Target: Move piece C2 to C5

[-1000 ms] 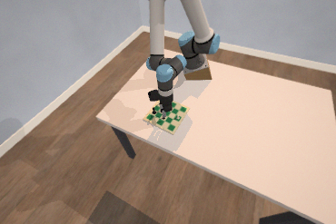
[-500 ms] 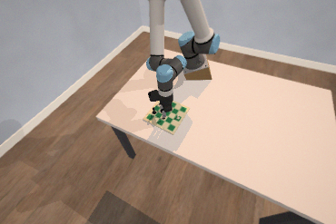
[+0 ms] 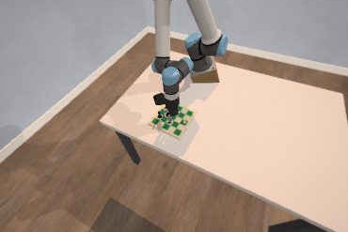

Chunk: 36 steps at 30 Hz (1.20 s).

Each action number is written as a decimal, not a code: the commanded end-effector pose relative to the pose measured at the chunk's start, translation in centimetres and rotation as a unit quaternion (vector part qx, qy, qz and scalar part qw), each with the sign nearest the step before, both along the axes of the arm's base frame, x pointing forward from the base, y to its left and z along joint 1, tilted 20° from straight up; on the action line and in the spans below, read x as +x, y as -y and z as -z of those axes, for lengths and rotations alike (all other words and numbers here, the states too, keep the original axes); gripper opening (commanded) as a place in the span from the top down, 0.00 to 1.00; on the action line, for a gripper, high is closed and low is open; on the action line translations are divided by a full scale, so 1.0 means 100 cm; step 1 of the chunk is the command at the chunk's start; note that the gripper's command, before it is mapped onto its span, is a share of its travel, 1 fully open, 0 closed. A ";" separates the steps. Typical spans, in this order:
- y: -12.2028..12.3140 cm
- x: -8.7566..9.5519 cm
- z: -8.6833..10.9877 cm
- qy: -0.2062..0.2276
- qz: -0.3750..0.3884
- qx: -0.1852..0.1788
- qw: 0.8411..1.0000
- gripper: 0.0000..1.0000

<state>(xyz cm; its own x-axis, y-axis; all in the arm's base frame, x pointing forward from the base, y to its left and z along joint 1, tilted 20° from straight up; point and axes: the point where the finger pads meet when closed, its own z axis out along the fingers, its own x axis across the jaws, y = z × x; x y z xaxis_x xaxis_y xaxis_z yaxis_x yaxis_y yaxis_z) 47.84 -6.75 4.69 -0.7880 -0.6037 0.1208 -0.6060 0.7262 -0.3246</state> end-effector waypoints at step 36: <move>0.009 0.003 0.026 0.001 0.000 0.000 1.000 0.32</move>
